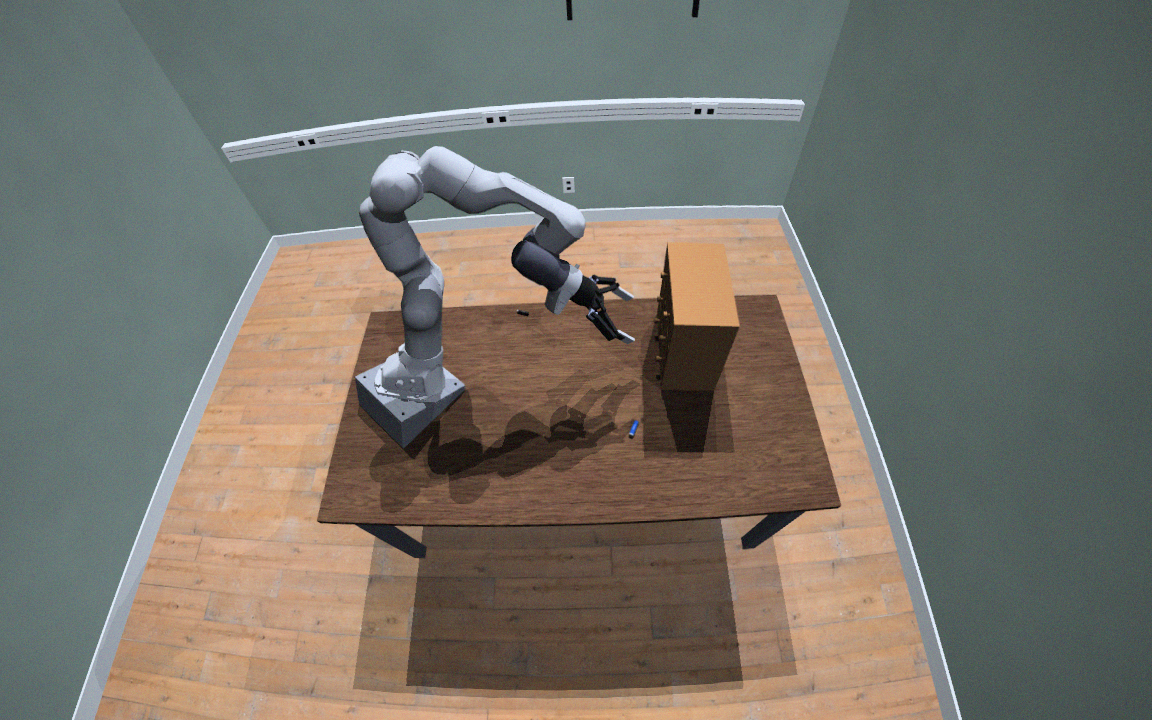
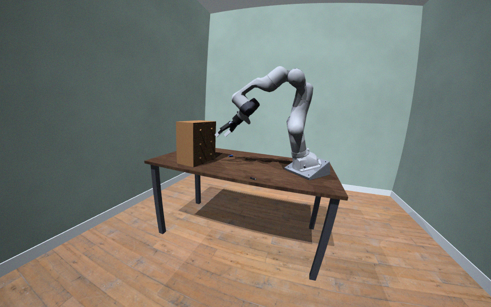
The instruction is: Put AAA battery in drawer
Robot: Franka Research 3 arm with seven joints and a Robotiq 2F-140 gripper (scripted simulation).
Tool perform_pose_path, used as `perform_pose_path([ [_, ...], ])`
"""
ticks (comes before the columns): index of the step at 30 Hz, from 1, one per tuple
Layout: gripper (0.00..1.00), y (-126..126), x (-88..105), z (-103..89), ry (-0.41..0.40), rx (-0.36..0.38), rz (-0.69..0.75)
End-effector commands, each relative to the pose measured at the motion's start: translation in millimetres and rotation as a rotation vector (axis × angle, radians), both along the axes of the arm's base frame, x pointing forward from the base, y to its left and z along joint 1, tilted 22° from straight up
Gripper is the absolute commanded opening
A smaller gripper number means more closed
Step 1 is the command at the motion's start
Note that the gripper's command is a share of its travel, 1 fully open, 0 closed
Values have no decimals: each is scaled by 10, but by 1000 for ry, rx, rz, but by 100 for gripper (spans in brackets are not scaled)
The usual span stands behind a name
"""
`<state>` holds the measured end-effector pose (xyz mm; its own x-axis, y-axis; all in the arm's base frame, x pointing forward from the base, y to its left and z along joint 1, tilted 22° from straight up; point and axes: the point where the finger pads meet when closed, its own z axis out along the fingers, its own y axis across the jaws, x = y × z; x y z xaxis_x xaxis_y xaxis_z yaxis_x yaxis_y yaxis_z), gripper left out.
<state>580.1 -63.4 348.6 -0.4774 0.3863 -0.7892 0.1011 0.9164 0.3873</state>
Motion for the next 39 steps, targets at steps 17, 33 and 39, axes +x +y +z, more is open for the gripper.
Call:
perform_pose_path([
  [17, 100, -34, -86, -211, 2, -66, -16],
  [33, 100, -47, -128, -303, 12, -79, -29],
  [39, 100, -50, -139, -326, 15, -83, -32],
])
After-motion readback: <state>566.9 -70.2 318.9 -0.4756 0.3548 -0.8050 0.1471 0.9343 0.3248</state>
